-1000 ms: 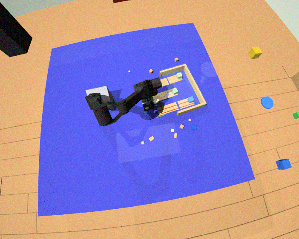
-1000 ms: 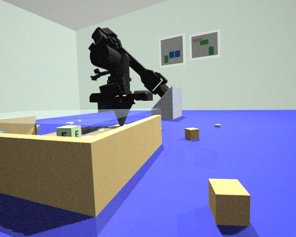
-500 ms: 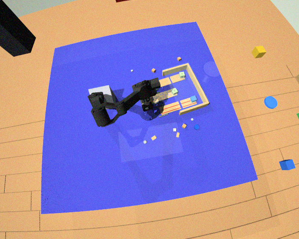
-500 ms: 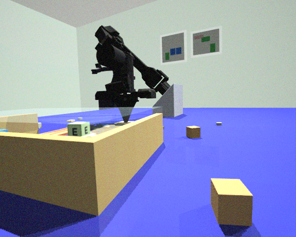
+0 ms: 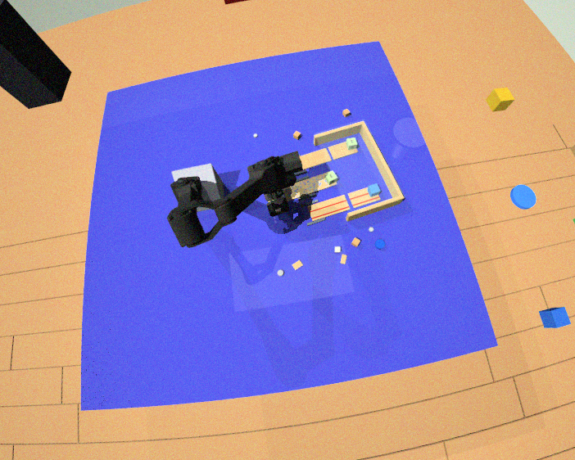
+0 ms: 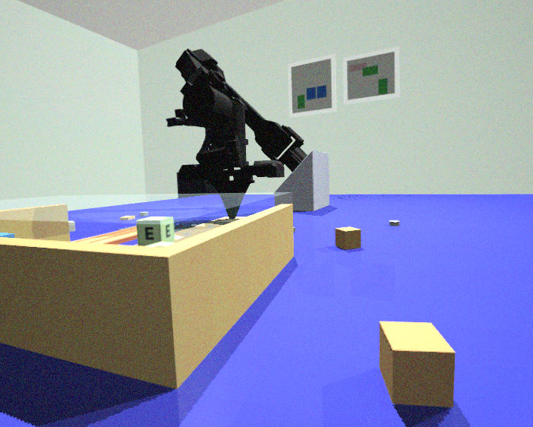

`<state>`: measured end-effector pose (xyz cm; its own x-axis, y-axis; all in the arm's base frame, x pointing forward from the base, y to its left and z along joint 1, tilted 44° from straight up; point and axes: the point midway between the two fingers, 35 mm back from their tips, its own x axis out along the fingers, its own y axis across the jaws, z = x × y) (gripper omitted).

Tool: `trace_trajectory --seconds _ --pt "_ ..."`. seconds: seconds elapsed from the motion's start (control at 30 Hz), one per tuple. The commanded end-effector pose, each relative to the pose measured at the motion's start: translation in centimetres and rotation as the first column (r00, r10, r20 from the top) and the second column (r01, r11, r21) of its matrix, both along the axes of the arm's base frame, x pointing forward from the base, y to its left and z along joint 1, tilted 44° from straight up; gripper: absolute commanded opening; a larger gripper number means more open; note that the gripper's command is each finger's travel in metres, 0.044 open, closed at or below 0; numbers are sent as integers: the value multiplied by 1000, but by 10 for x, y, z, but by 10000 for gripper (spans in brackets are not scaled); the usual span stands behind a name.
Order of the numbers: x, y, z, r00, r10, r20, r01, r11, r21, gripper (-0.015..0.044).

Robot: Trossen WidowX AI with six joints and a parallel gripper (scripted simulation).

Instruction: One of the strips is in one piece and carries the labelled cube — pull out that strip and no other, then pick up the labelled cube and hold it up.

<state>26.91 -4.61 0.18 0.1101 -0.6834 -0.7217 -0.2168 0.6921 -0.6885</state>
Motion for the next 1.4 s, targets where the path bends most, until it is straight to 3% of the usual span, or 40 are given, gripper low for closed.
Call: trace_trajectory --seconds 0.0,1.37 --pt "-13 -6 -2 1000 -11 -24 11 1000 -9 0" --pt "-50 -14 1 1000 -11 -26 11 1000 -9 0"
